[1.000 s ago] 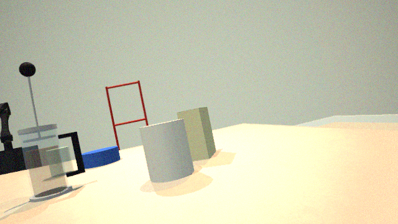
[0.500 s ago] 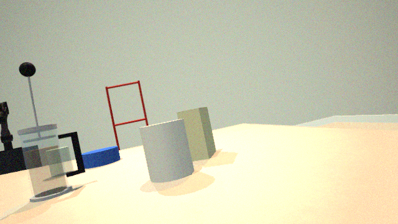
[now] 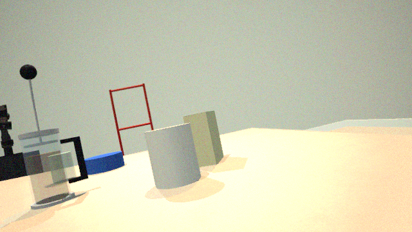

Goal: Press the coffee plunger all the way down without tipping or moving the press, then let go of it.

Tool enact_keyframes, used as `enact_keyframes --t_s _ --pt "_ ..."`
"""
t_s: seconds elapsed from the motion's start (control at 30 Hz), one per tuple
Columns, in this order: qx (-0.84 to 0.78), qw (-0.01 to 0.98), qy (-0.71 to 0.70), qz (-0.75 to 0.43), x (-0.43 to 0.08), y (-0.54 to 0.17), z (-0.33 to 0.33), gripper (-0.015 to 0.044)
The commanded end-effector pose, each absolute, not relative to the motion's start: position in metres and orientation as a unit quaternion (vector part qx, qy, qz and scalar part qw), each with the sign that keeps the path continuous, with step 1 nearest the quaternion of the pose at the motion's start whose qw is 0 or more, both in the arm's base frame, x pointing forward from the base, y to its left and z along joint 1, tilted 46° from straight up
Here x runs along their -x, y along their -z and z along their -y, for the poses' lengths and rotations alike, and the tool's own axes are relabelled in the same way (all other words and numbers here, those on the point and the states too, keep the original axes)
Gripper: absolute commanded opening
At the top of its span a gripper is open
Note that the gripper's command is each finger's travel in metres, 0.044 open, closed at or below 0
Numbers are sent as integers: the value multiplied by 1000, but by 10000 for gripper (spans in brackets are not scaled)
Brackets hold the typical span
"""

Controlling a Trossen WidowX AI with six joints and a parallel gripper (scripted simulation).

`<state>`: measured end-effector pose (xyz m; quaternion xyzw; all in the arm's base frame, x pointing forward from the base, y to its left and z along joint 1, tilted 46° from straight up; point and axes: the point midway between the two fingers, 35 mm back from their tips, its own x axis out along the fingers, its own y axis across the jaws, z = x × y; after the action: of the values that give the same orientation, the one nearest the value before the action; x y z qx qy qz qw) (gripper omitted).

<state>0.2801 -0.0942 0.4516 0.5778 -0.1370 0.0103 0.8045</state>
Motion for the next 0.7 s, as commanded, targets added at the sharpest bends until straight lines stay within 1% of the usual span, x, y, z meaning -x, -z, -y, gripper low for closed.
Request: enact_keyframes --t_s 0.0,0.17,0.3,0.5,0.67 --pt "-589 804 9 78 -302 -423 73 440" --pt "-609 790 61 -39 -333 -362 29 440" --pt "-586 792 106 -138 -341 -311 -15 440" --pt "-483 819 159 -267 -323 -245 -78 440" --pt "-350 852 187 -341 -289 -203 -118 440"
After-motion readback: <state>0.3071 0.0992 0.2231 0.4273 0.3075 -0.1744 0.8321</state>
